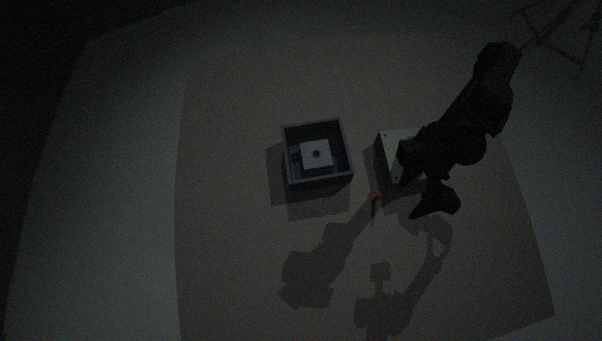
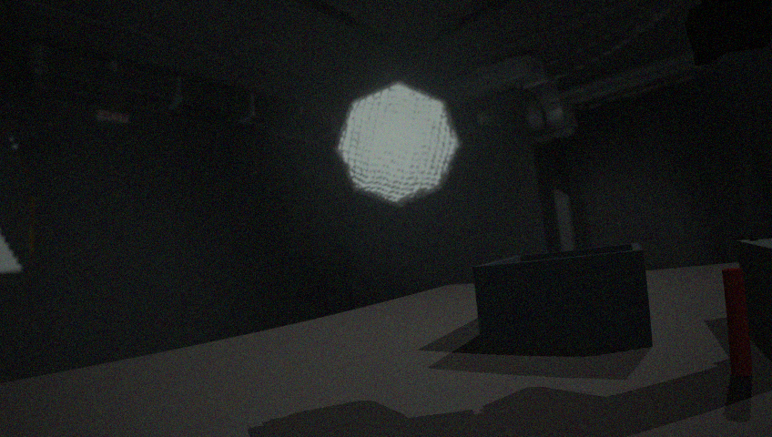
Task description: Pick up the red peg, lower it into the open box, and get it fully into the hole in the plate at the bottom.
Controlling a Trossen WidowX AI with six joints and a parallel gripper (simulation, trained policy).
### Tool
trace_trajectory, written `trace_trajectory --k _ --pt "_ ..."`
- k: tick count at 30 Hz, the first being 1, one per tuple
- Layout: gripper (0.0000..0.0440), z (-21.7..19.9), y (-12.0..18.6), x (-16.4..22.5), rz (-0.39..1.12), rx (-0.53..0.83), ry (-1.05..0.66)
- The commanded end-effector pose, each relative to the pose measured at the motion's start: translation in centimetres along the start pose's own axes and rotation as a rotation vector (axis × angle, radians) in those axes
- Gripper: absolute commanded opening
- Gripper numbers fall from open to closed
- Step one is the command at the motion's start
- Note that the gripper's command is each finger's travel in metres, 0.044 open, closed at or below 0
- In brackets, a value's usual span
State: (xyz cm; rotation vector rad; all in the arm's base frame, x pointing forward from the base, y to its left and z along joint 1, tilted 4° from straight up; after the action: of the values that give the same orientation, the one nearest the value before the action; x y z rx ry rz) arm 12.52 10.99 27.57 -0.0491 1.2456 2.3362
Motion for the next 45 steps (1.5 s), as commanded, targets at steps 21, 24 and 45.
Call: trace_trajectory --k 21,24,45 --pt "0.044 -4.3 -7.5 -0.1 0.143 0.656 -0.296" --pt "0.044 -4.6 -8.6 0.0 0.156 0.71 -0.313" --pt "0.044 -7.1 -15.6 1.1 0.169 0.856 -0.341"
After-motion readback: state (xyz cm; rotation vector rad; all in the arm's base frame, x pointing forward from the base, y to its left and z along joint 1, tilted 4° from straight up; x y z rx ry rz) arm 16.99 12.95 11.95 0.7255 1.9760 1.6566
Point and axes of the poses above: the point midway between the two fingers, 35 mm back from their tips, its own y axis back along the fingers, its own z axis across the jaws, x = y × z, the point moved 9 cm from there along y, back along the fingers, and after that the axes turned 1 degree about -y, right-handed, at the moved point
